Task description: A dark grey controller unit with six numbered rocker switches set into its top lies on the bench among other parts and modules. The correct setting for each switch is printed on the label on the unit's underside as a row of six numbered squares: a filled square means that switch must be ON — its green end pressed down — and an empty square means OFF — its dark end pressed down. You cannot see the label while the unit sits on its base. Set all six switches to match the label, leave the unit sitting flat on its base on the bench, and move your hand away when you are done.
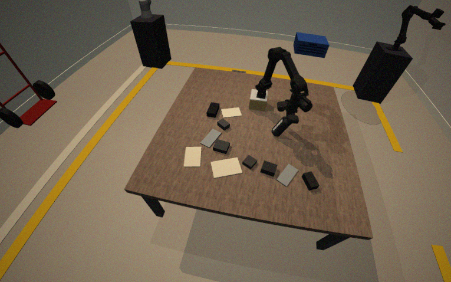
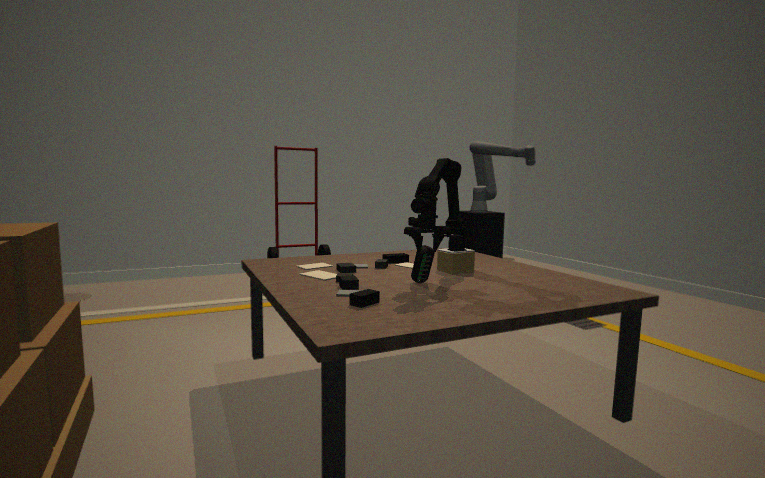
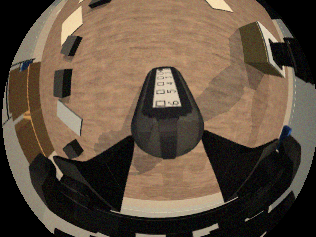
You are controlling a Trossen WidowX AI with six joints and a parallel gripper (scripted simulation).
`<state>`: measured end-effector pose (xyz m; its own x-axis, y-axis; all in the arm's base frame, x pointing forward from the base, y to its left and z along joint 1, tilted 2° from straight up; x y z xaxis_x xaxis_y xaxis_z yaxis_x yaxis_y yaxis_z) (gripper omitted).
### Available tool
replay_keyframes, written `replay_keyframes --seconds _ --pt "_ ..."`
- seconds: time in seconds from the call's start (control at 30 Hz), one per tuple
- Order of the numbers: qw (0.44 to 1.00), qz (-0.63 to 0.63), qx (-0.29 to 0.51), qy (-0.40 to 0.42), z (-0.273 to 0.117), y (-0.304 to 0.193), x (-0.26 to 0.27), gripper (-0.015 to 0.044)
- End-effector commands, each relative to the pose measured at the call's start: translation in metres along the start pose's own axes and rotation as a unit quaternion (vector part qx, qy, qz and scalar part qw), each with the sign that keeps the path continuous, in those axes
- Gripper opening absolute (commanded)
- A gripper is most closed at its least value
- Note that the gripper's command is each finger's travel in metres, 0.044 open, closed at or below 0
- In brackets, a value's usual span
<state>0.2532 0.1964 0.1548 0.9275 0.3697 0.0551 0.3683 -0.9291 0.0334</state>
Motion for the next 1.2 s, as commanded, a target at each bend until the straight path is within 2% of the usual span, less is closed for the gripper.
replay_keyframes --seconds 0.0,1.17 --pt "1.000 0.003 0.004 -0.004 0.005 -0.002 0.001 0.0338" --pt "1.000 0.003 0.005 -0.003 0.017 -0.027 0.007 0.0338"
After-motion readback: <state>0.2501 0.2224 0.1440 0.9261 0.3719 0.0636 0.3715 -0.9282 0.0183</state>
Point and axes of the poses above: the point midway between the two fingers, 35 mm back from their tips, its own z axis out along the fingers, its own x axis across the jaws, y = z × x, the point moved 8 cm from there along -z, back along the fingers, and after that the axes turned 14 degrees about -z, right-handed, at the moved point
